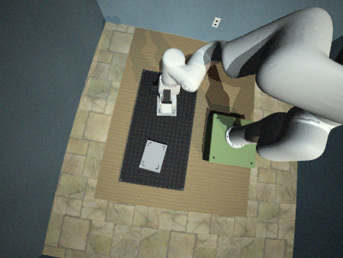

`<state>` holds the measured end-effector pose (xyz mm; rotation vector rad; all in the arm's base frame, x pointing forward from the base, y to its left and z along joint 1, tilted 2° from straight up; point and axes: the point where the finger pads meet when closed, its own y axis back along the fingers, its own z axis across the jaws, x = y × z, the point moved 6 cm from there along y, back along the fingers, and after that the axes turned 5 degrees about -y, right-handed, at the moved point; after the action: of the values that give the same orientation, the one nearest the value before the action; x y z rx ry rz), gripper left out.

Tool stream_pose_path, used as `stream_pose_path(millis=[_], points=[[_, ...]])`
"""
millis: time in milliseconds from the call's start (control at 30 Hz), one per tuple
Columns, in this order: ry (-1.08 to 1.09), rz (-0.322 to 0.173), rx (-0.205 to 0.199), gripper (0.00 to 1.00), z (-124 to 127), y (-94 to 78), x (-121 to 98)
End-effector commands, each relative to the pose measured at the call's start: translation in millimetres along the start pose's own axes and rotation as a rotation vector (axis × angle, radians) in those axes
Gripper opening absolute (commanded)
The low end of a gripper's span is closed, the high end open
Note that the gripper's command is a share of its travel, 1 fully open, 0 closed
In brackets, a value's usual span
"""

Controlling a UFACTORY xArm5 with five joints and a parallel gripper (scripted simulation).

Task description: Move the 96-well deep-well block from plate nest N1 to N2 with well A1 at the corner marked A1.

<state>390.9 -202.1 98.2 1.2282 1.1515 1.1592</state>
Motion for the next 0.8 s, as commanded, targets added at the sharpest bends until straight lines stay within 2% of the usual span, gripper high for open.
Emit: stream_pose_path(millis=[0, 367, 767], points=[[0.000, -0.001, -0.003, 0.00, 1, 1.3, 0], [0.000, -0.001, -0.003, 0.00, 1, 1.3, 0], [0.000, -0.001, -0.003, 0.00, 1, -15.4, 0]])
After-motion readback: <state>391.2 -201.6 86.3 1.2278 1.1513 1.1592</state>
